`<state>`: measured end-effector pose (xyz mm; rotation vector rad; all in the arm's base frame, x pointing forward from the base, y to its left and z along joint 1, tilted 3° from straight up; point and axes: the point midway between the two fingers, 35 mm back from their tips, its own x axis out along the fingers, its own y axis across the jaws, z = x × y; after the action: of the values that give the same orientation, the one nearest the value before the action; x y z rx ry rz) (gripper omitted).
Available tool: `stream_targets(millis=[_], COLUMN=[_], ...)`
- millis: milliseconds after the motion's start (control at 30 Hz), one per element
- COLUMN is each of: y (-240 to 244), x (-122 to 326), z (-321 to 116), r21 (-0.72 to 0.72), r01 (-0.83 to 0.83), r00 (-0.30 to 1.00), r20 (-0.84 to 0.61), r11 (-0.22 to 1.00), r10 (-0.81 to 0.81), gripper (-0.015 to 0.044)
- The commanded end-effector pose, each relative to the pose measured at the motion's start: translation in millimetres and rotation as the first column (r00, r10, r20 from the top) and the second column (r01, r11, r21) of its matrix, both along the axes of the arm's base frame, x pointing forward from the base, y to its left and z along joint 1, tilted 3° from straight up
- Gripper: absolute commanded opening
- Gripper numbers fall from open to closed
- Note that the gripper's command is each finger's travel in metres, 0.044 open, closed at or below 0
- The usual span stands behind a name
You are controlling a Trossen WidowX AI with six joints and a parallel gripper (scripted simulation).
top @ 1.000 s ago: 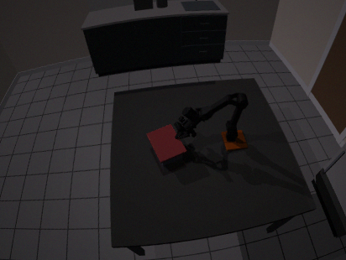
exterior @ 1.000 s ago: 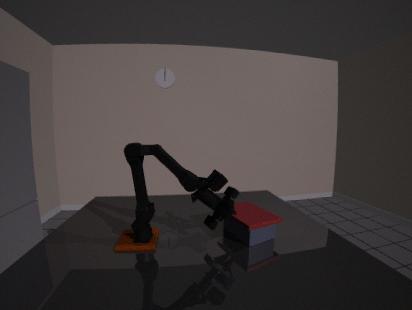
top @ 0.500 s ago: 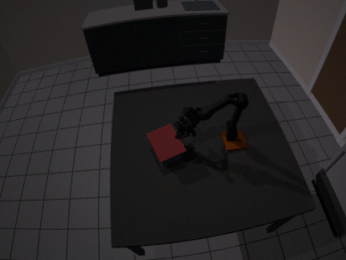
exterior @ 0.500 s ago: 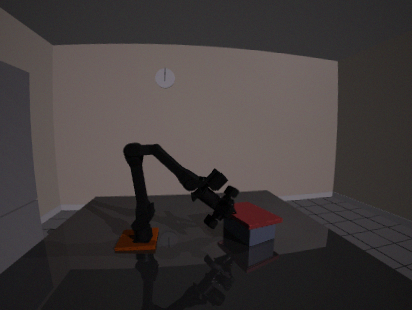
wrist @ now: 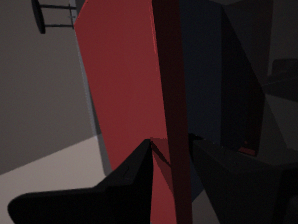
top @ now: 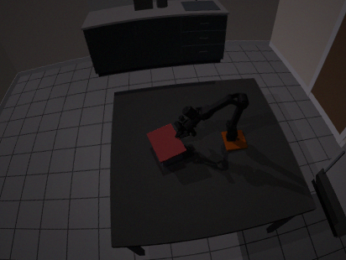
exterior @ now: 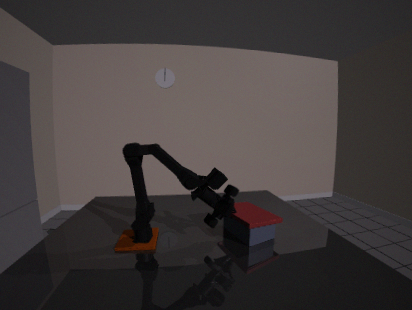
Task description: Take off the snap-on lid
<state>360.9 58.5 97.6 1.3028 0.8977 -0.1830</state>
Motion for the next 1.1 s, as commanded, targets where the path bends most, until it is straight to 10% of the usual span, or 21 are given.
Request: stream_targets(millis=[0,1067], y=[0.0,1.1], x=[0.3,2.3], z=[3.3,1.8], r21=[0.001,0.000], r01=[-0.001,0.000], r00=[1.000,1.000], r20=[0.003,0.002], r11=[1.000,1.000], r10=[0.001,0.000], gripper=[0.0000,0.0000])
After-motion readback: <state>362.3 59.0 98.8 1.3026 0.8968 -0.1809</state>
